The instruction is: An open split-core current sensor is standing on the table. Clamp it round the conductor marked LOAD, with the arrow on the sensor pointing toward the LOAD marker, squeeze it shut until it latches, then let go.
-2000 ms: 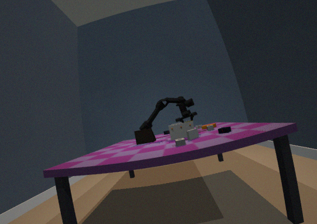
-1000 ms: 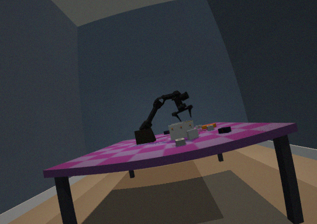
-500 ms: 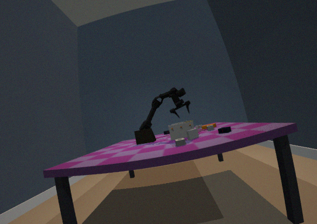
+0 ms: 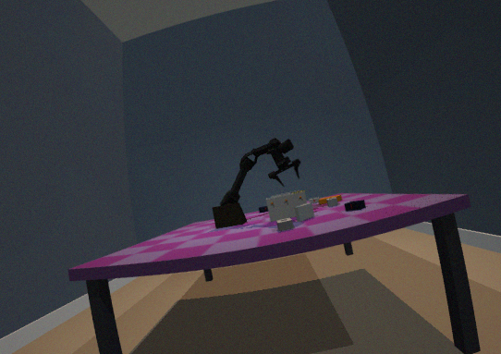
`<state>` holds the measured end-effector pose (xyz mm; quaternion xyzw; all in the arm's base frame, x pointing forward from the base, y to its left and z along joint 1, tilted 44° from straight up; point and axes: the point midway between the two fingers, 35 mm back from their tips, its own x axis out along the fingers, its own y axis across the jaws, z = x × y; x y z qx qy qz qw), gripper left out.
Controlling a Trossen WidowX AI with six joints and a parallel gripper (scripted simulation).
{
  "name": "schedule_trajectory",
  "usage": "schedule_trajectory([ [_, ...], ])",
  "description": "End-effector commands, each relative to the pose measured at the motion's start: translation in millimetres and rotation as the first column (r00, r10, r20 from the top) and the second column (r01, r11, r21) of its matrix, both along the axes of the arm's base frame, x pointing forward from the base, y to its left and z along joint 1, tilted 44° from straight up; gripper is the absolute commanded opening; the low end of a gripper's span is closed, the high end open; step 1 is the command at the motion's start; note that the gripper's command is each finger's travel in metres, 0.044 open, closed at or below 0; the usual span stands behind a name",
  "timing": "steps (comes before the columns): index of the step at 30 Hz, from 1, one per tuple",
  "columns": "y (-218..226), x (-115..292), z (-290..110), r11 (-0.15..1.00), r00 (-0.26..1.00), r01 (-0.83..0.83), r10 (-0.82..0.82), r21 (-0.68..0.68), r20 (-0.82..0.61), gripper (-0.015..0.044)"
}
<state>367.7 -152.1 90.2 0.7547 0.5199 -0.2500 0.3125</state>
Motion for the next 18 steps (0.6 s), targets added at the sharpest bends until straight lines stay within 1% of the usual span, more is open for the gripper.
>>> schedule_trajectory([
  [1,0.2,0.1,0.8,1.0,1.0,-0.002,0.002,0.001,0.005,0.044],
  [15,0.2,0.1,0.8,1.0,1.0,-0.002,0.002,0.001,0.005,0.044],
  [16,-0.6,-0.3,-0.8,1.0,1.0,-0.008,0.008,-0.002,0.013,0.044],
  [18,-5.7,-2.7,-7.1,0.998,0.991,-0.065,0.068,-0.026,0.119,0.044],
])
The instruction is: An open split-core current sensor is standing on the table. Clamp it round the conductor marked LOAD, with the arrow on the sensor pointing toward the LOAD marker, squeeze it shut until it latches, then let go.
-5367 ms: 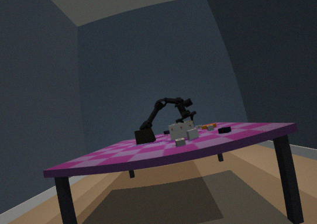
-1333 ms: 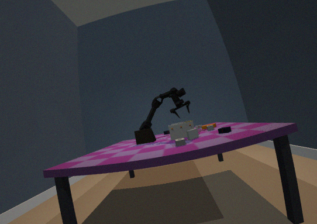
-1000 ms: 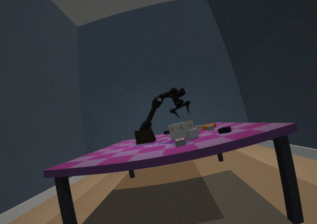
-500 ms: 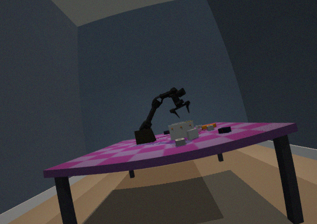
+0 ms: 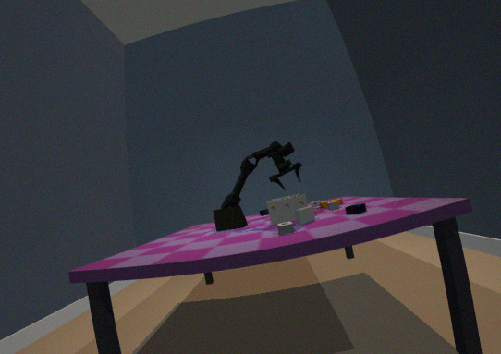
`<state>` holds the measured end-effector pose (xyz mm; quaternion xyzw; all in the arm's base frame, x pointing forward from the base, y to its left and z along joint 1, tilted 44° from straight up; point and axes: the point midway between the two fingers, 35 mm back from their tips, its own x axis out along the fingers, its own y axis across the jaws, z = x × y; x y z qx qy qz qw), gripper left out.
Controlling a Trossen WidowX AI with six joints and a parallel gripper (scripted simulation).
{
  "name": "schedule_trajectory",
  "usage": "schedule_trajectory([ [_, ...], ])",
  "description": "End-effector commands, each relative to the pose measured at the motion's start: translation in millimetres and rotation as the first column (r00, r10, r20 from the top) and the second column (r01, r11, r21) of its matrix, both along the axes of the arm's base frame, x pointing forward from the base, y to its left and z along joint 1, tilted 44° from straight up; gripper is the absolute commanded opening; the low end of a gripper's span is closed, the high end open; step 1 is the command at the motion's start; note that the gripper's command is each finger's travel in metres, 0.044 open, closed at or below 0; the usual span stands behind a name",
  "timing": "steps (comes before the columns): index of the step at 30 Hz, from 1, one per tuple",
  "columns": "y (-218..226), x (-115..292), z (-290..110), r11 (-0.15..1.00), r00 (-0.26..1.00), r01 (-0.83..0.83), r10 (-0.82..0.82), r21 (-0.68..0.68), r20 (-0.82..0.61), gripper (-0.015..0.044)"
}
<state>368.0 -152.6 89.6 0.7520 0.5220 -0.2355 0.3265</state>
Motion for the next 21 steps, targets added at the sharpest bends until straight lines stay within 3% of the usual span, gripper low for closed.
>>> schedule_trajectory([
  [1,-9,-5,-11,0.996,0.982,-0.084,0.089,-0.04,0.166,0.044],
  [5,-23,-16,-28,0.962,0.85,-0.194,0.262,-0.191,0.457,0.044],
  [10,-37,-34,-45,0.869,0.553,-0.186,0.478,-0.459,0.682,0.044],
  [14,-45,-53,-56,0.743,0.283,-0.054,0.652,-0.668,0.703,0.044],
  [21,-49,-74,-63,0.586,0.08,0.156,0.795,-0.795,0.601,0.044],
])
